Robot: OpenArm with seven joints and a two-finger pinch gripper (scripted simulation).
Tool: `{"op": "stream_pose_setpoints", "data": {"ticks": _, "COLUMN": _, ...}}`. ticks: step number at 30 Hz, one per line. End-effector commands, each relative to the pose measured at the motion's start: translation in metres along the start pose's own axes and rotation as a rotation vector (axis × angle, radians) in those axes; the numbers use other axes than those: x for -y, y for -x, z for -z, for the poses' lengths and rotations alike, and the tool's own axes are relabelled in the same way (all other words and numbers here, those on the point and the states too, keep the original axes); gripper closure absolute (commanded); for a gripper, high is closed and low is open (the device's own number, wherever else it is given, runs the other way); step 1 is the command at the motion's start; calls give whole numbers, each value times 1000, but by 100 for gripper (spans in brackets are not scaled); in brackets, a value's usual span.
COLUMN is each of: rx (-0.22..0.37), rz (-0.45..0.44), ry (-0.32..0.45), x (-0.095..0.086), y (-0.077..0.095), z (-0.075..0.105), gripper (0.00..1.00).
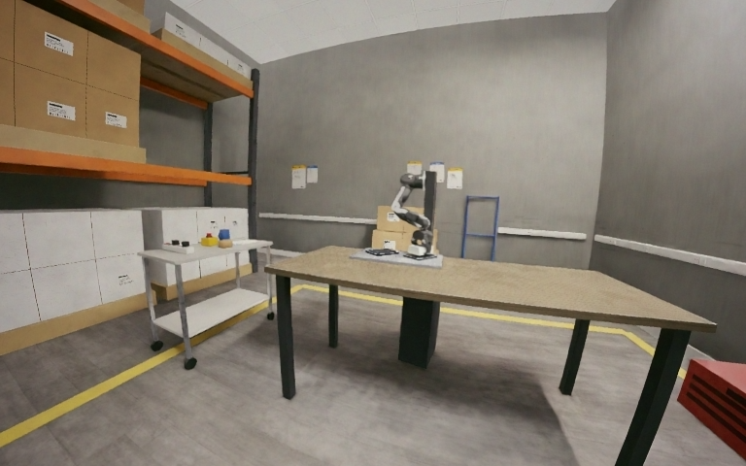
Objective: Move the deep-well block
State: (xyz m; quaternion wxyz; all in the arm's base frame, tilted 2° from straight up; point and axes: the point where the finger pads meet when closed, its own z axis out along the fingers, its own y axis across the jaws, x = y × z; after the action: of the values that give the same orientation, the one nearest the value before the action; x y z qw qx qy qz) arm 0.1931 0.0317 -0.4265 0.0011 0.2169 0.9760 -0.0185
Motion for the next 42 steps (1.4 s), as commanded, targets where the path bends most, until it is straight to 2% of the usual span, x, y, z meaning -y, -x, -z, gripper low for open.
{"op": "stream_pose_setpoints", "data": {"ticks": 1, "rx": 2, "rz": 1, "ry": 4, "x": -2, "y": 0, "z": 2, "gripper": 100}}
{"op": "stream_pose_setpoints", "data": {"ticks": 42, "rx": -1, "rz": 5, "ry": 8, "x": -1, "y": -1, "z": -7, "gripper": 100}}
